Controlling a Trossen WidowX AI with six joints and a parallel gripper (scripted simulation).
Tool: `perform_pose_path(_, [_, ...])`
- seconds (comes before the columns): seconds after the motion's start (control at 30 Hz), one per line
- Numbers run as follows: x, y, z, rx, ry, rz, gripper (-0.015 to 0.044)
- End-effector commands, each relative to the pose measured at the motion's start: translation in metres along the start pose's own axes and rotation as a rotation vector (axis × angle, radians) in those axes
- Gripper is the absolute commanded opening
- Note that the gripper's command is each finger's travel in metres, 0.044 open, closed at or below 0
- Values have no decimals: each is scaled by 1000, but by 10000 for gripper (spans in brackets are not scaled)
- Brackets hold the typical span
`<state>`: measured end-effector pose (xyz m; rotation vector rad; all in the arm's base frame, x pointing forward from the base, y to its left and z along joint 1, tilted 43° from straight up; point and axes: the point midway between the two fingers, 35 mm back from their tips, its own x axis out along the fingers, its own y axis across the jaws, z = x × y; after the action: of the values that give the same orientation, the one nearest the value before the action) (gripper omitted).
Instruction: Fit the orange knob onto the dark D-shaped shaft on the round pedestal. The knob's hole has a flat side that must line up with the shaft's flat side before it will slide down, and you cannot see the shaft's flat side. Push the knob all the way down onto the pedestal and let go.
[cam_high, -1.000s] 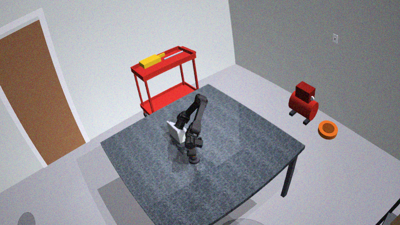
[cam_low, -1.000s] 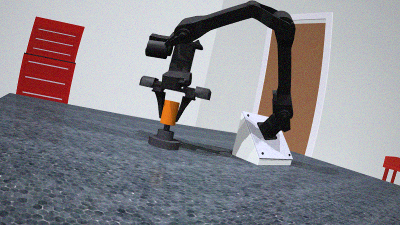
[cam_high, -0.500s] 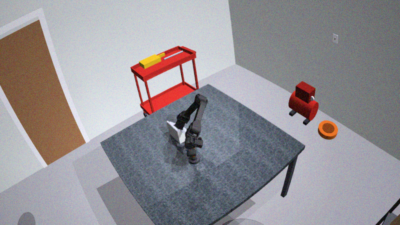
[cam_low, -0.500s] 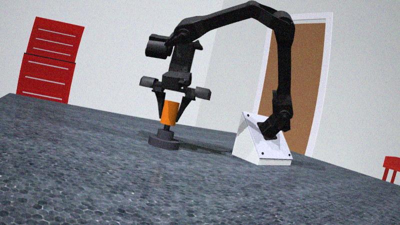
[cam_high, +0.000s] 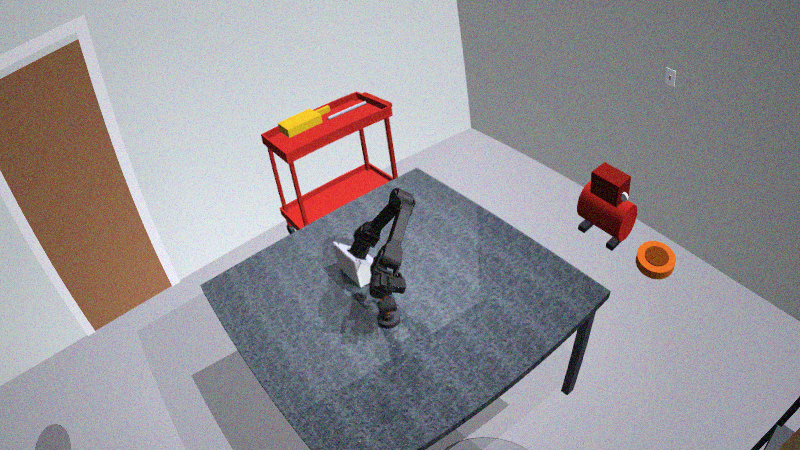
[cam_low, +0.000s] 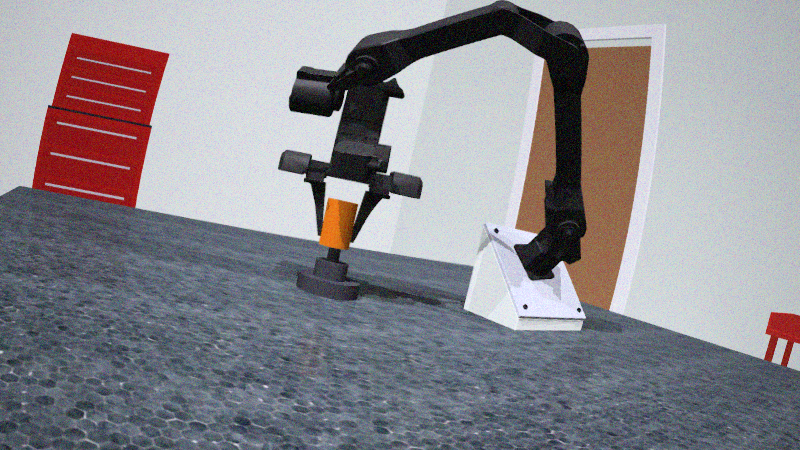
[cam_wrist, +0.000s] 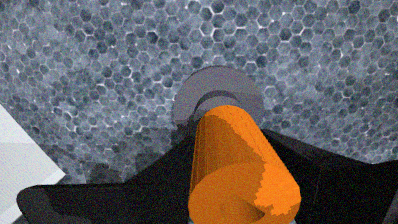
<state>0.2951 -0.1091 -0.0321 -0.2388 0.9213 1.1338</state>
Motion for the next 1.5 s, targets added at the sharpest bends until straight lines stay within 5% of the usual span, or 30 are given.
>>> perform_pose_path(0.0, [-1, -1, 0, -19, 2, -5, 0])
perform_pose_path(1.17, [-2, 1, 0, -19, 2, -5, 0])
perform_pose_path(1.47, [-1, -2, 0, -229, 2, -5, 0])
